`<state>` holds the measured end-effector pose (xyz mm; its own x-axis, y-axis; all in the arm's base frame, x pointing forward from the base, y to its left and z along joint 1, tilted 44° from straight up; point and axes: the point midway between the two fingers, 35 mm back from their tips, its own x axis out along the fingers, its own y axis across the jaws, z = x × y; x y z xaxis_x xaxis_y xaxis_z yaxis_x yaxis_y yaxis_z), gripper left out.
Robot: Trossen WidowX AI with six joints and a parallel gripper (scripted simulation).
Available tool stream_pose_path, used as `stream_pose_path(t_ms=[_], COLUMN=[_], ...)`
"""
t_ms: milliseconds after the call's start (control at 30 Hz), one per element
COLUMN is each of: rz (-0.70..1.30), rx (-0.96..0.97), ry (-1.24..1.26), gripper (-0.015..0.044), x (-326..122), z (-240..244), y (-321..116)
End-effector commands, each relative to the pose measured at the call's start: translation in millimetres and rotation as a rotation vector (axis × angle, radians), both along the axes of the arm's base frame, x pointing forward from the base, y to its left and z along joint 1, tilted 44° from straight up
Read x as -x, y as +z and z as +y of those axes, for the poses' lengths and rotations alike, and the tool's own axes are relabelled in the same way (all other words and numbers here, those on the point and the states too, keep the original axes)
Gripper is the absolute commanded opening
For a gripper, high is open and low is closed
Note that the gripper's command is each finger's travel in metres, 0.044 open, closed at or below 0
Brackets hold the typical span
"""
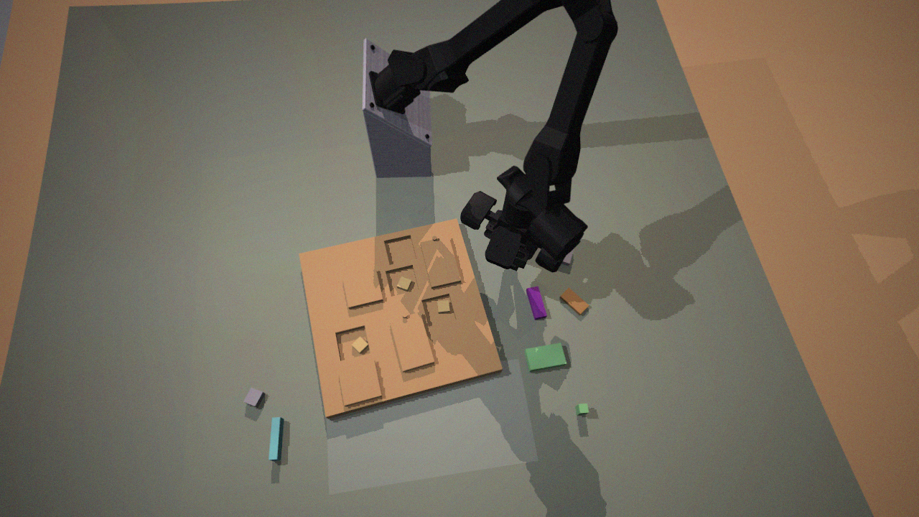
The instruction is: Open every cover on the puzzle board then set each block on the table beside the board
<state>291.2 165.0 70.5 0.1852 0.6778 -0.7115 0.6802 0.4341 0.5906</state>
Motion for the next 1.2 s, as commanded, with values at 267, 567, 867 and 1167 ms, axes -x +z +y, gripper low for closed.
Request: stream_pose_path(t_ms=[267,567,867,1167], rz=[0.007,0.001,0.002,0.003], rx=[0.000,-0.006,-0.005,0.001], ry=[-0.005,0.000,0.000,-0.001], gripper=[0.0080,0.0185,0.0421,0.0440], x=[1,0,0,3], z=[14,16,15,-4], y=[-15,-15,-14,4])
